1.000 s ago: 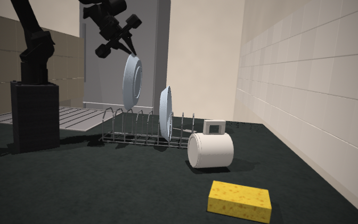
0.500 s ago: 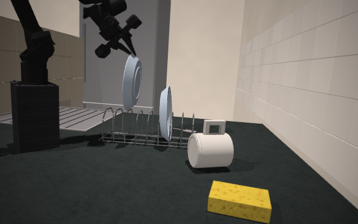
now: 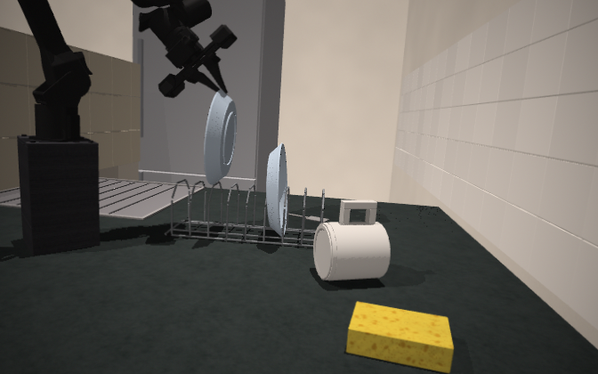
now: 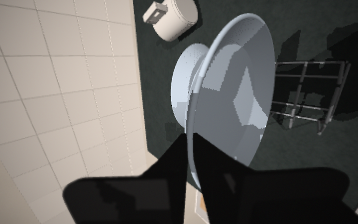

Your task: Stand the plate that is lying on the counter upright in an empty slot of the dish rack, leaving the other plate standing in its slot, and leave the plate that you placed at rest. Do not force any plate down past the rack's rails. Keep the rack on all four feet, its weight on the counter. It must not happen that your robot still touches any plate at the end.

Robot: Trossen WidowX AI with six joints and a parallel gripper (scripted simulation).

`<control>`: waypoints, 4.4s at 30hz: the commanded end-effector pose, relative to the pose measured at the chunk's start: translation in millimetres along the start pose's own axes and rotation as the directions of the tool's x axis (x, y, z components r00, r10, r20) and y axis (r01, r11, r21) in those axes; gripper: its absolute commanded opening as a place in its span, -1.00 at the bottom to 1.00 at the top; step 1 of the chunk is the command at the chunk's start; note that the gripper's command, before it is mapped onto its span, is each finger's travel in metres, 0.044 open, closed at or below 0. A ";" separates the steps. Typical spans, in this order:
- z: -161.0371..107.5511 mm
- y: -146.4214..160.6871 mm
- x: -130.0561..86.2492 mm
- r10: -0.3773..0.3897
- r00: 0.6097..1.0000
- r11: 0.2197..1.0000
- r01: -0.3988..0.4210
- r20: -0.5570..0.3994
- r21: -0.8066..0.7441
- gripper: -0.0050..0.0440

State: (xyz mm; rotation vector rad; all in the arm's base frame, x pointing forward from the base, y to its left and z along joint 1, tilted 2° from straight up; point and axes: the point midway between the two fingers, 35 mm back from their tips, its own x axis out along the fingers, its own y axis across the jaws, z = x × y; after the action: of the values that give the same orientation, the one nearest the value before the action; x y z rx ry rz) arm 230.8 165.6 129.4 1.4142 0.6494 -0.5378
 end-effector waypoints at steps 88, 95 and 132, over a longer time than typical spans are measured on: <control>-4.6 18.7 -9.9 0.060 0.998 0.998 -0.060 0.009 0.014 -0.80; -4.6 18.7 -9.9 0.060 0.998 0.998 -0.060 0.009 0.014 -0.80; -4.6 18.4 -9.9 0.060 0.998 0.998 -0.060 0.008 0.013 -0.80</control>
State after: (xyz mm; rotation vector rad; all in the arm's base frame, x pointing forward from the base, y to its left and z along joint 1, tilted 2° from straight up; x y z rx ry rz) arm 233.7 170.4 142.2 1.4178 0.6141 -0.5138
